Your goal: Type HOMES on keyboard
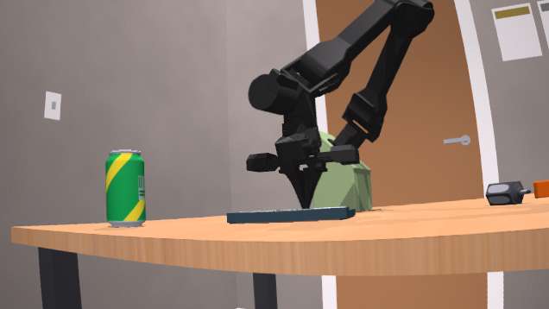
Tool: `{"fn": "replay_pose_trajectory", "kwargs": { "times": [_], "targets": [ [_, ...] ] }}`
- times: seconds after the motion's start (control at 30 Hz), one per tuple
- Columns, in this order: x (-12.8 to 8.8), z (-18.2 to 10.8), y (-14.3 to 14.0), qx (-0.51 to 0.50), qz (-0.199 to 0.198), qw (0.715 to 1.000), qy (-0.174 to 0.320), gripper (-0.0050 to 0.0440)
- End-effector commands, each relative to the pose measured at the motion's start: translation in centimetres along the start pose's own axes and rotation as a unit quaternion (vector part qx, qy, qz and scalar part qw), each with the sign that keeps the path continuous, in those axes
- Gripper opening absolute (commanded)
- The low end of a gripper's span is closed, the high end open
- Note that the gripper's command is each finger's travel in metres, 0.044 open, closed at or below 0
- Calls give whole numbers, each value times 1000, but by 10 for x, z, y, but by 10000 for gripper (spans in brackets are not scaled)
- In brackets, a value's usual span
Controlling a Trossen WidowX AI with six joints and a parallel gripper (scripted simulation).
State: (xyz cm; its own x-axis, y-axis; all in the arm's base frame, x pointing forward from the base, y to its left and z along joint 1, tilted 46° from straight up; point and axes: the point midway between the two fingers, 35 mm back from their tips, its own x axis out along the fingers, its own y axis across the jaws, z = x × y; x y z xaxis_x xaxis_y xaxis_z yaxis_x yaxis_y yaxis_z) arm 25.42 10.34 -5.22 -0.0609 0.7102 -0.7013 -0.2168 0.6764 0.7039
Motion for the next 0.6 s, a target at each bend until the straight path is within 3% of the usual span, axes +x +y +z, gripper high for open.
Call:
{"fn": "replay_pose_trajectory", "kwargs": {
  "times": [0.0,0.57],
  "targets": [
    [-1,3,1,-4,0,1000,-5,-50],
    [0,2,1,-3,1,1000,-4,-50]
  ]
}}
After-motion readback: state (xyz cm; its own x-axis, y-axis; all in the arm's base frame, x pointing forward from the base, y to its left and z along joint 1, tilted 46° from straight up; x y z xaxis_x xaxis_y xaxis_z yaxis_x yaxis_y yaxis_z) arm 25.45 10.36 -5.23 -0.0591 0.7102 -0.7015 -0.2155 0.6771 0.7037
